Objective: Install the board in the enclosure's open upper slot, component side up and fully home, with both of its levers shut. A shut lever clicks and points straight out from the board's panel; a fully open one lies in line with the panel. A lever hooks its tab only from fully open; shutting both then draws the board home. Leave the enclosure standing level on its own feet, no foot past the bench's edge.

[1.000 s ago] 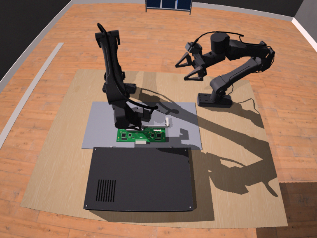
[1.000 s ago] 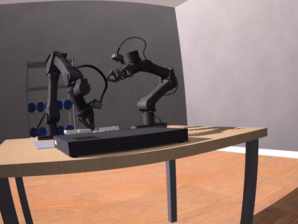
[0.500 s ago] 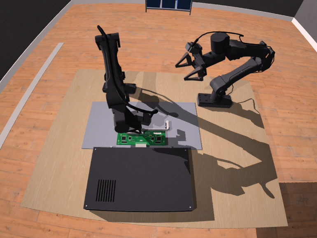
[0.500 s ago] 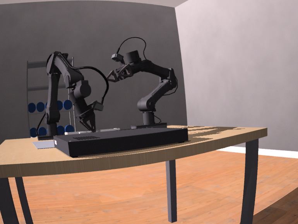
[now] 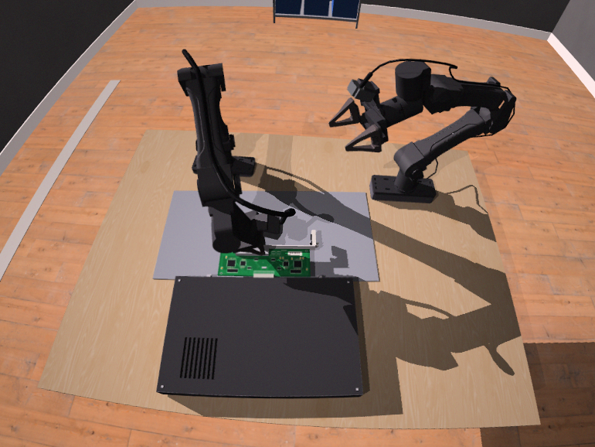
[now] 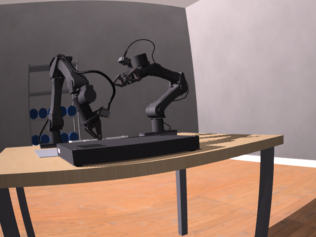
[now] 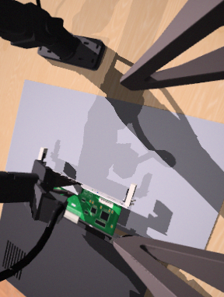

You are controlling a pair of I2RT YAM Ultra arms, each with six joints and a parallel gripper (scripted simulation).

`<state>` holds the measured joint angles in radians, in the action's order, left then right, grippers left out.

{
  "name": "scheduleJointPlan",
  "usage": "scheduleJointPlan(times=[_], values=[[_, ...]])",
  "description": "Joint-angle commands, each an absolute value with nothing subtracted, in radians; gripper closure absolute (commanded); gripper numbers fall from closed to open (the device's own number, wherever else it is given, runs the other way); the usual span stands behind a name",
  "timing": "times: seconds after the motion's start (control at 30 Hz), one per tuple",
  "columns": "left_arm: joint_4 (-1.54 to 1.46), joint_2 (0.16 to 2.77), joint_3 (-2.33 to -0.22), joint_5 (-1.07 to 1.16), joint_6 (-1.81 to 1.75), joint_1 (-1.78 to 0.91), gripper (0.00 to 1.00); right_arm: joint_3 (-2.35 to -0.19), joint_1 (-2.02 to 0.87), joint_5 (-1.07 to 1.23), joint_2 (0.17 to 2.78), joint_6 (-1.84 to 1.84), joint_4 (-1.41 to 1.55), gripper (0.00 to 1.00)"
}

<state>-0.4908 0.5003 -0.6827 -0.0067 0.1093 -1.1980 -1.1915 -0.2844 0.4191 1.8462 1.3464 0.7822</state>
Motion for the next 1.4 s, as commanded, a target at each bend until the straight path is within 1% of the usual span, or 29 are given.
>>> scheduleJointPlan(times=[0.0, 0.37, 1.37], values=[[-0.498, 0.478, -0.713, -0.015, 0.103, -1.206, 0.0, -1.232, -0.28, 0.446, 1.837, 1.354, 0.763, 0.82], [-0.498, 0.478, -0.713, -0.015, 0.103, -1.206, 0.0, -1.258, -0.274, 0.453, 1.86, 1.365, 0.755, 0.82], [-0.498, 0.478, -0.713, -0.015, 0.103, -1.206, 0.0, -1.342, -0.264, 0.455, 1.918, 1.371, 0.848, 0.82]])
